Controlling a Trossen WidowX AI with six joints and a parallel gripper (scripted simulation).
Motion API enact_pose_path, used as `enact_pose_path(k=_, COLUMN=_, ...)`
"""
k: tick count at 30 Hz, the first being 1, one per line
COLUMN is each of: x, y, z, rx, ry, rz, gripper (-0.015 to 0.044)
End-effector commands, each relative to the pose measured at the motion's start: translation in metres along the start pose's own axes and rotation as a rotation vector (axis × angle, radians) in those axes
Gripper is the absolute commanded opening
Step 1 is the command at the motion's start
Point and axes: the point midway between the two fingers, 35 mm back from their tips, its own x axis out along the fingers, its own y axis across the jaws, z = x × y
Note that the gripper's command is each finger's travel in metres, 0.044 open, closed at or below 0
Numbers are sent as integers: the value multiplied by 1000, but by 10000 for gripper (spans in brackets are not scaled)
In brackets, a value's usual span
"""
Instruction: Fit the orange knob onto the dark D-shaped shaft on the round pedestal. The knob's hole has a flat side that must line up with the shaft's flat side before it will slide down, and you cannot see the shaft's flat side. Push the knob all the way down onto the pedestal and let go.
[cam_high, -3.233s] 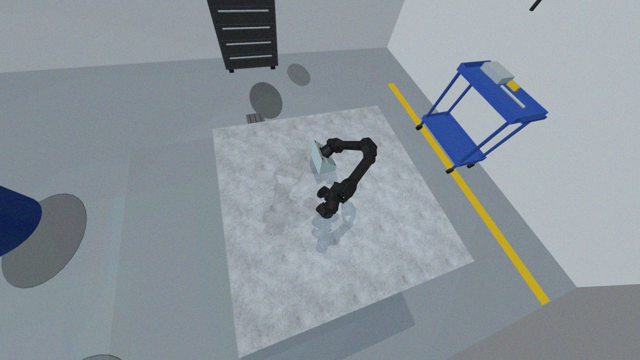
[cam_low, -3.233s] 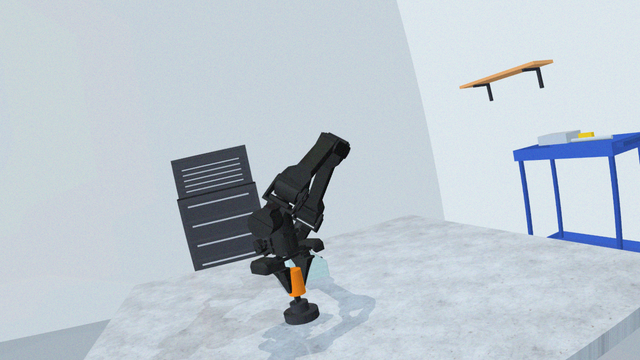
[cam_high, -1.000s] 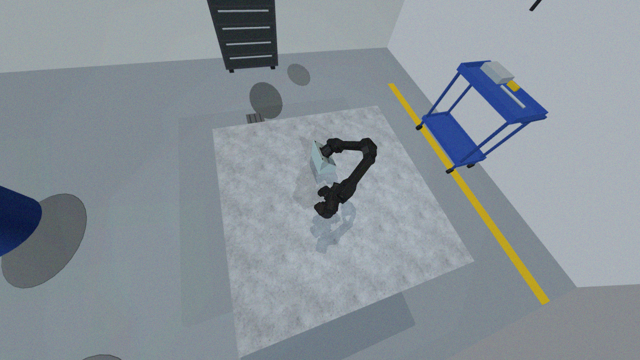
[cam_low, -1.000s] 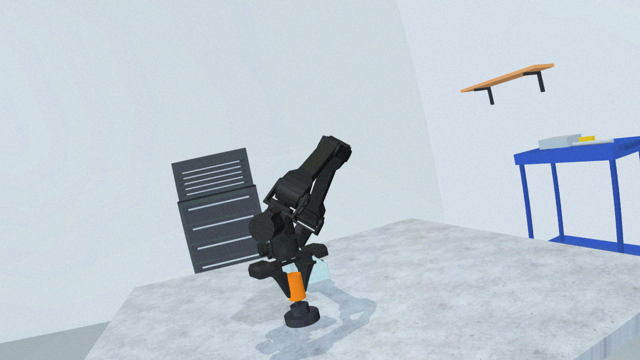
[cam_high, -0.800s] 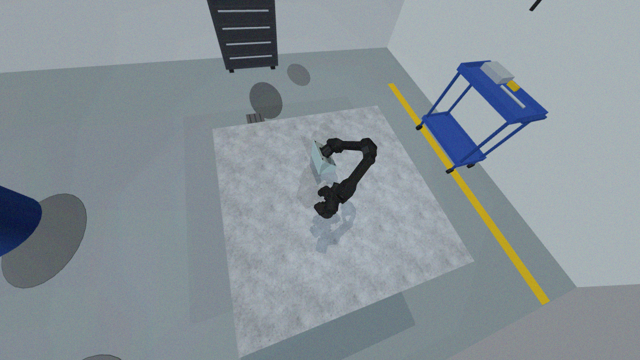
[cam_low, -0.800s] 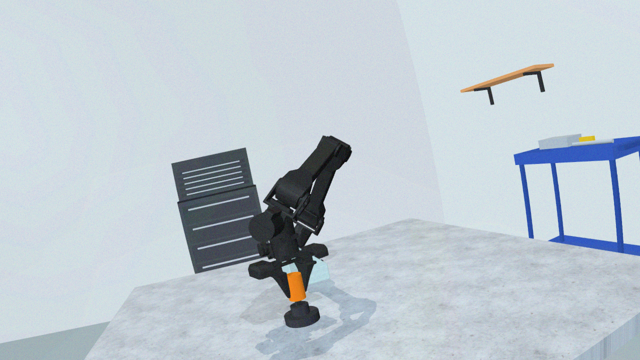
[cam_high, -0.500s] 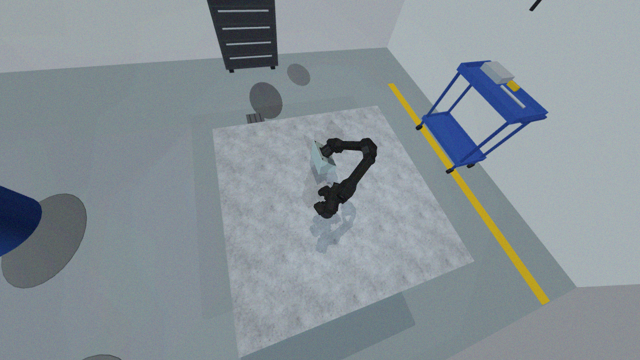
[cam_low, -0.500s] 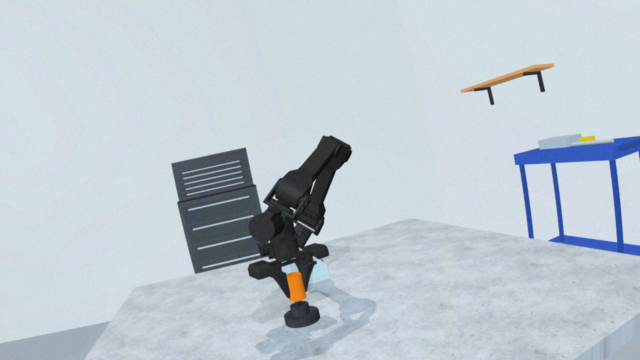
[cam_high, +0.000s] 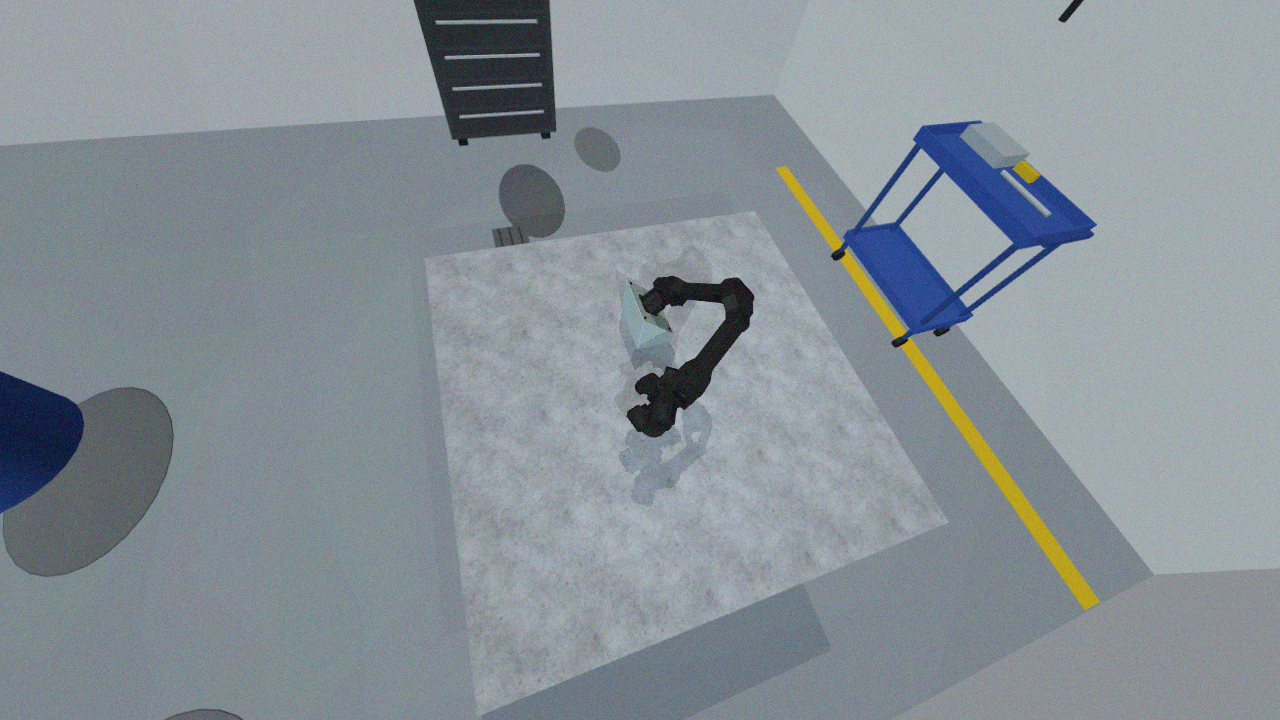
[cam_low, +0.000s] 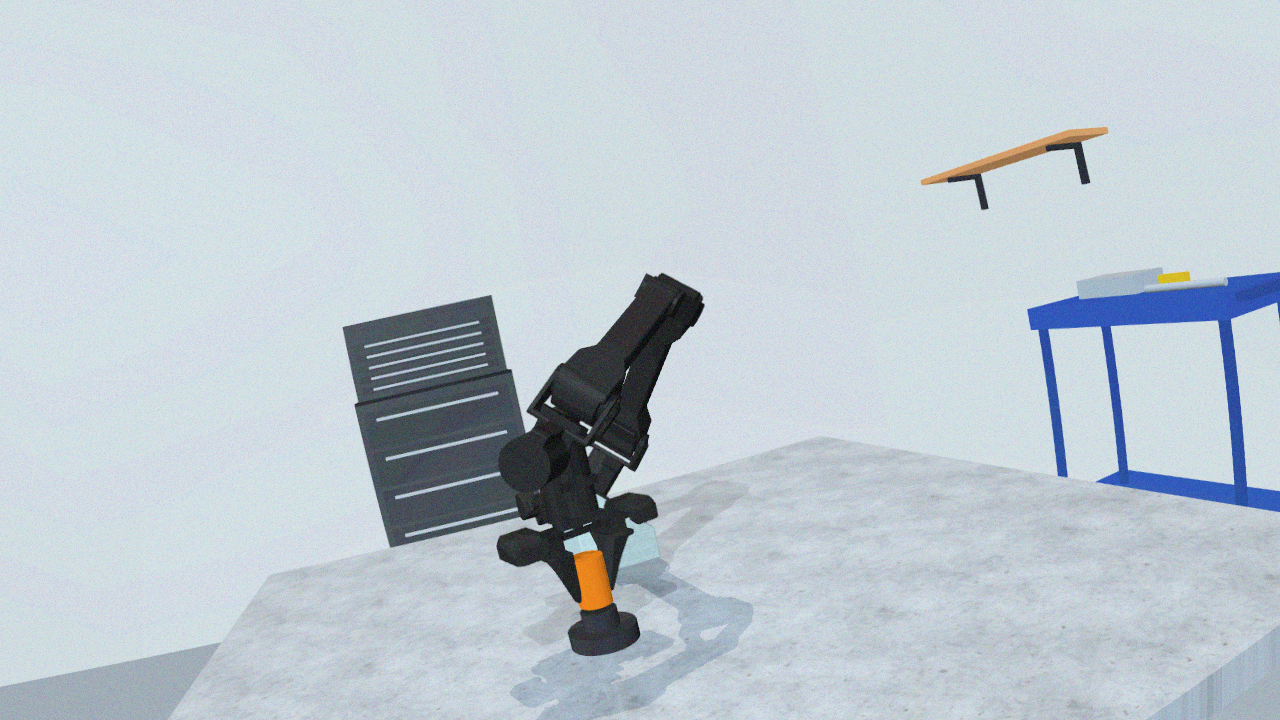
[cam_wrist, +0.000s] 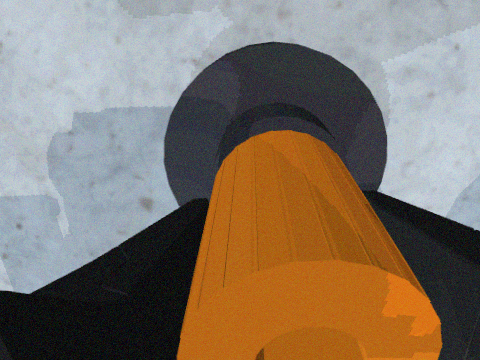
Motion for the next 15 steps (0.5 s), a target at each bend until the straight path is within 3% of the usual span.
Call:
enact_pose_path(k=1, x=3, y=0, z=1, rx=7, ry=2, rz=1, gripper=0)
enact_pose_path(k=14, x=7, y=-1, z=0, rx=-1, ry=0, rz=0, gripper=0)
enact_pose_path(k=15, x=7, y=-1, z=0, rx=-1, ry=0, rz=0, gripper=26)
